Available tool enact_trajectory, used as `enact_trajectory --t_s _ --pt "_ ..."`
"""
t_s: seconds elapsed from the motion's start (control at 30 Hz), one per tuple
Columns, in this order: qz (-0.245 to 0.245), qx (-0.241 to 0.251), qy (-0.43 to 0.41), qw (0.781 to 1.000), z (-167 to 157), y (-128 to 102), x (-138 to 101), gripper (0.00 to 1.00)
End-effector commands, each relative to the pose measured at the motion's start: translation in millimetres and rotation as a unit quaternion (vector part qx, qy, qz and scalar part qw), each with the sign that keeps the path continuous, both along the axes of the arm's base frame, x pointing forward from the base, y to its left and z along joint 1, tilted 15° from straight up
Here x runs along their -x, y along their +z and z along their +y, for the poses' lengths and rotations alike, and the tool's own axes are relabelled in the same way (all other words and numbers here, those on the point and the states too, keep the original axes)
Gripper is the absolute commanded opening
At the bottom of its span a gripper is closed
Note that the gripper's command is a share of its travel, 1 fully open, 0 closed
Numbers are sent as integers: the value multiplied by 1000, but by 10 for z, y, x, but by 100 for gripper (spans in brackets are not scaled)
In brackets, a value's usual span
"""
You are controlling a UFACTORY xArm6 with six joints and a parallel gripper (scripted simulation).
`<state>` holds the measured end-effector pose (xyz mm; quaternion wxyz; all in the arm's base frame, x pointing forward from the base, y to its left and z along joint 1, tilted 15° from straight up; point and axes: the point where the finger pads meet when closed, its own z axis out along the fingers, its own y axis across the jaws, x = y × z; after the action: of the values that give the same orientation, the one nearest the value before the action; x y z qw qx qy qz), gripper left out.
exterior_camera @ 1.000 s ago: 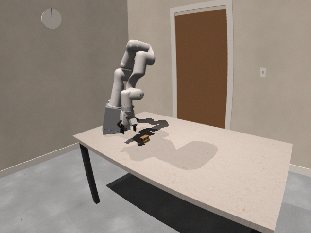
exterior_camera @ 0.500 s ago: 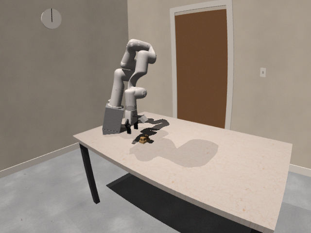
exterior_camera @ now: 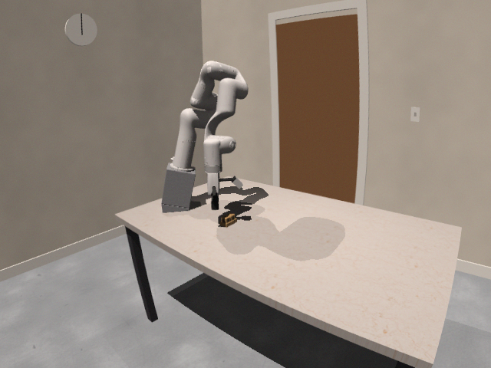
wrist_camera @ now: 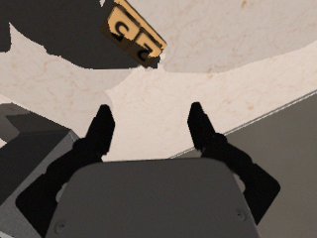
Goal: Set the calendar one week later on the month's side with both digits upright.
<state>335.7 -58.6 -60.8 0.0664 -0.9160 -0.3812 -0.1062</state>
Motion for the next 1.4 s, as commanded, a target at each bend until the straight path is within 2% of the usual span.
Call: enact_trajectory --t_s 0.0,0.03,0.07,0.3,0.47,0.57,0.7,0.83,0.87,1.37 --pt "-20 7 47 999 31 31 -36 100" --pt "-20 7 48 999 32 31 -37 100" --pt "-31 15 100 994 73 59 -68 100" --pt "-51 31 195 979 150 111 -123 100" --pt "-71 47 292 953 233 165 -178 100" --pt "-74 48 303 949 243 171 -184 100" --pt "-89 61 376 920 311 214 -225 100" --pt "-92 63 389 915 323 222 -233 100" --pt "-92 63 389 915 323 222 -233 47" --pt "-92 63 389 915 323 222 -233 47"
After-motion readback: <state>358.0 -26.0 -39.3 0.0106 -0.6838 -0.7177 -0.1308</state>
